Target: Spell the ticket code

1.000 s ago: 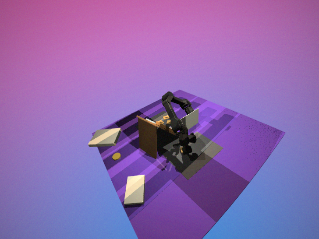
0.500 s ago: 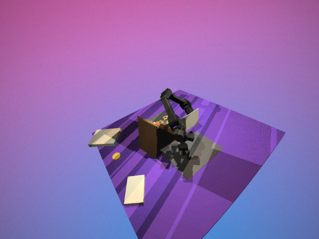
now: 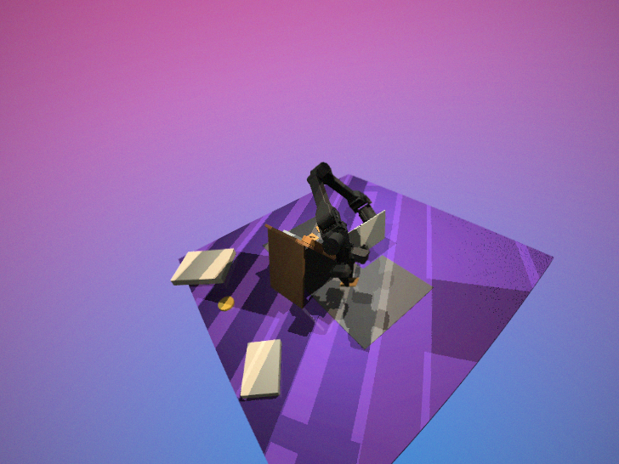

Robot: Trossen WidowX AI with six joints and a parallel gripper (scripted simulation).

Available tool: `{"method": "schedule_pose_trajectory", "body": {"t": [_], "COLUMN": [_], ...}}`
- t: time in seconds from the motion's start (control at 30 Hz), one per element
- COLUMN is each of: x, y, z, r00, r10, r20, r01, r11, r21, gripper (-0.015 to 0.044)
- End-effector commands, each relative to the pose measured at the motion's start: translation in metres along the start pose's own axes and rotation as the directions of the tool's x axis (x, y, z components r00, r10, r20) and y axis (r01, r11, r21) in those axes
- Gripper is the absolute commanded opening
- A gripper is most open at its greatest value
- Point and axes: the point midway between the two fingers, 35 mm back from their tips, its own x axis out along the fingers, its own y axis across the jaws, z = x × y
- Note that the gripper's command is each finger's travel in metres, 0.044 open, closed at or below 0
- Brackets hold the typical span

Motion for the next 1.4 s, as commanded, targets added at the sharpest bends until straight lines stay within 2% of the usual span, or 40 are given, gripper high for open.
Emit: {"method": "schedule_pose_trajectory", "body": {"t": [0.0,0.57,1.1,1.37], "x": [-0.020,-0.111,-0.199,-0.235], "y": [-0.010,-0.042,-0.050,-0.040], "z": [-0.003,-0.022,-0.059,-0.093], "r00": [0.997,0.922,0.769,0.692], "r10": [-0.070,-0.360,-0.613,-0.706], "r20": [0.036,0.142,0.182,0.149], "r01": [0.067,0.293,0.414,0.452], "r11": [0.995,0.889,0.693,0.585], "r21": [0.077,0.352,0.590,0.674], "gripper": [0.0000,0.0000,0.0000,0.0000]}}
